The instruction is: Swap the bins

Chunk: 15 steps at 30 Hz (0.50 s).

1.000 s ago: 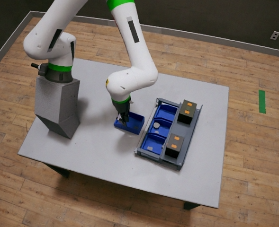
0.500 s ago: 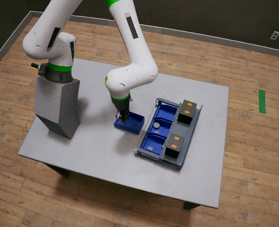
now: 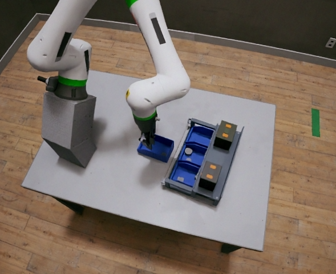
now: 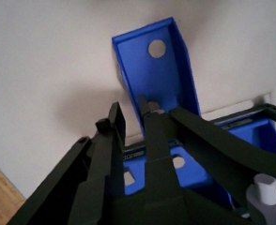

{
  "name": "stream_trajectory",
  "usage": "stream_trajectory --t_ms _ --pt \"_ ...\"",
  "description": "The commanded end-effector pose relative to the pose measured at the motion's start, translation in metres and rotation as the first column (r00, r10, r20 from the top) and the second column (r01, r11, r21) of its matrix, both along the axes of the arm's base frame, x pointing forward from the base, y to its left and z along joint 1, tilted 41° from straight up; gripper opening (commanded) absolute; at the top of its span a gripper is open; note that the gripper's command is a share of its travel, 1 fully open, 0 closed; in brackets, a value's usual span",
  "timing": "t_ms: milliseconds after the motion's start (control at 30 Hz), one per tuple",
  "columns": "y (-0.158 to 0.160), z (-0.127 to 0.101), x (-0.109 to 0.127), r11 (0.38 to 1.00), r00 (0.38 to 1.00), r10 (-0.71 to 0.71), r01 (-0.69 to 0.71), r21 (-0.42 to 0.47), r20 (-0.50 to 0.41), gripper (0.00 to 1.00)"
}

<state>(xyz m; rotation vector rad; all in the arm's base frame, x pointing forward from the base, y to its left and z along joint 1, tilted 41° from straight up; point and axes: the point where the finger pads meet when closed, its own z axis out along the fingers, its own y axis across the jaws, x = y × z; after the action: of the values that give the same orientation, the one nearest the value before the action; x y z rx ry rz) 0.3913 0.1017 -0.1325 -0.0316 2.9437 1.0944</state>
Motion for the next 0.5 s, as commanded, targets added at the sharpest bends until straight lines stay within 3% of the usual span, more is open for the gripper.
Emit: stream_trajectory --t_ms 0,433,467 --pt "-0.0012 0.001 0.0005 1.0 1.0 0.0 0.0 -0.001 0.001 0.24" --pt "-0.002 0.0019 0.0005 1.0 1.0 0.0 0.0 -0.001 0.001 0.24" --pt "-0.002 0.0019 0.0005 1.0 1.0 0.0 0.0 -0.001 0.001 0.1"
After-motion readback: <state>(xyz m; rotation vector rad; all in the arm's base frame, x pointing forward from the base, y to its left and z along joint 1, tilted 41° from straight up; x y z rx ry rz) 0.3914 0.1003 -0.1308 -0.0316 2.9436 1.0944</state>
